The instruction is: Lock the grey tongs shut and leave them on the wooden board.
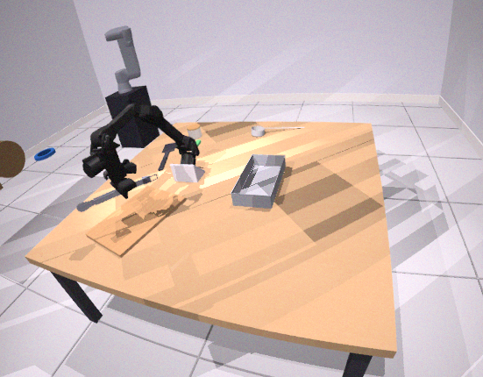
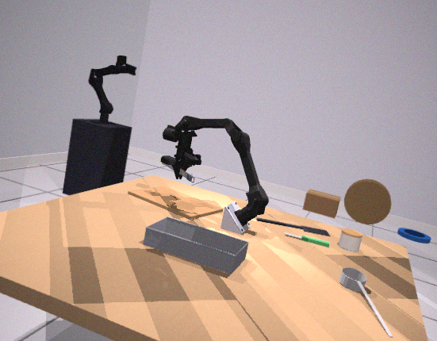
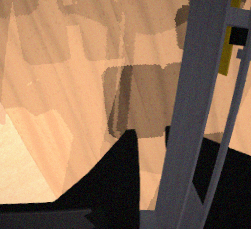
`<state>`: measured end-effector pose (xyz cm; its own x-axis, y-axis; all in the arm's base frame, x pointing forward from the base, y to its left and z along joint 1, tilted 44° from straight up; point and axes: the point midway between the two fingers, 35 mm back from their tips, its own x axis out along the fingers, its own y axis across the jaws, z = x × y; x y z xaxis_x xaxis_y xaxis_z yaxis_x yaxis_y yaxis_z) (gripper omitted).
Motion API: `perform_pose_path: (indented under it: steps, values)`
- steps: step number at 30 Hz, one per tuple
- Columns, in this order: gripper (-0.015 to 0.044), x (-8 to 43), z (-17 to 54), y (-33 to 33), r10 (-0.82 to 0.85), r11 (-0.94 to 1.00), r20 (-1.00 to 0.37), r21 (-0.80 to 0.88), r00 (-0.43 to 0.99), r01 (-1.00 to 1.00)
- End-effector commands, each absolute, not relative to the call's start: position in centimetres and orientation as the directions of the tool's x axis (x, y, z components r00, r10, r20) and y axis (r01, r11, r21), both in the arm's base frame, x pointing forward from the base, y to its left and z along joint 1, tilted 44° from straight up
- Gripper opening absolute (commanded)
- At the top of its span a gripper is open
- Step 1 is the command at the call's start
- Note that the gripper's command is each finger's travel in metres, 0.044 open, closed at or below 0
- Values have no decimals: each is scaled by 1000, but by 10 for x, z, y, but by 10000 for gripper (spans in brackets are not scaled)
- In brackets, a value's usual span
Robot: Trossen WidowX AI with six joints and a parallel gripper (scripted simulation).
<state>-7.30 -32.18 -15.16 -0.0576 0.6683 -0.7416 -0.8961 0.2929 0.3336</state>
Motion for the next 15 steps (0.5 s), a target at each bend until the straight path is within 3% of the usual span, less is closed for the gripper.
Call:
perform_pose_path:
  steps: [1,15]
  values:
    - [-150,-73,-156,-317,669,293,-741,329,-53,-898]
    - [-150,-74,-173,-300,669,300,-742,326,-46,-896]
